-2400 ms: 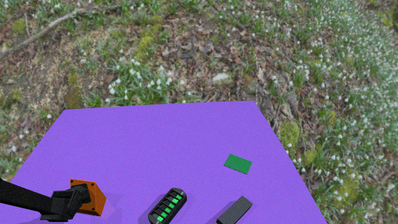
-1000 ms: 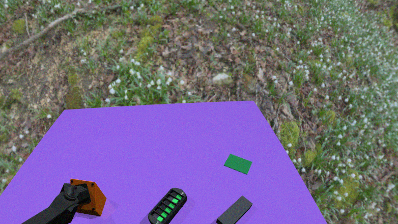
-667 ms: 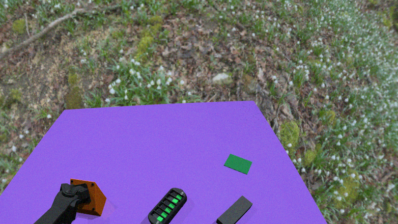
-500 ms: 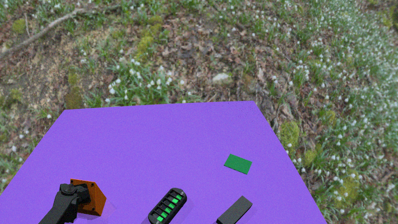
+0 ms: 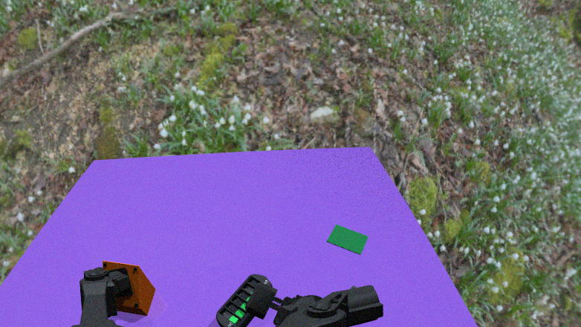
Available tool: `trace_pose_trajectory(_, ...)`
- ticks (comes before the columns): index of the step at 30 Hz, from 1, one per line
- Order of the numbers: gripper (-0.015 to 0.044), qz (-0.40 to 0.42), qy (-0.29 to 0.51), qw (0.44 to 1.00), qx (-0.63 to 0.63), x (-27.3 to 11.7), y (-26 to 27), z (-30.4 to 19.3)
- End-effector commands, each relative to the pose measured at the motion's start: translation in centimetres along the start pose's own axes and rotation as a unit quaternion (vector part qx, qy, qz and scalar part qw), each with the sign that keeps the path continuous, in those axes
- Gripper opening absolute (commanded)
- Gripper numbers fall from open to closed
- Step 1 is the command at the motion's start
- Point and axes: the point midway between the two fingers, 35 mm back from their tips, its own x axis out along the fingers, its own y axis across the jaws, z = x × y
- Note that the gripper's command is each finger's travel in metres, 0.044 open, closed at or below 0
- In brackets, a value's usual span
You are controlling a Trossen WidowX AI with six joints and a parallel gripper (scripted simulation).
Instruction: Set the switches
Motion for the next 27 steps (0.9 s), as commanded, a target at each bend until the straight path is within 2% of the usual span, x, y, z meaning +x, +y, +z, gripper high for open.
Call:
trace_pose_trajectory(1, 0.0, -0.028, -0.098, 0.991, 0.092, 1.2, -4.6, -4.4)
trace_pose_trajectory(15, 0.0, -0.027, -0.105, 0.989, 0.098, 1.3, -4.9, -4.7)
trace_pose_trajectory(27, 0.0, -0.026, -0.105, 0.989, 0.098, 3.0, -4.5, -4.2)
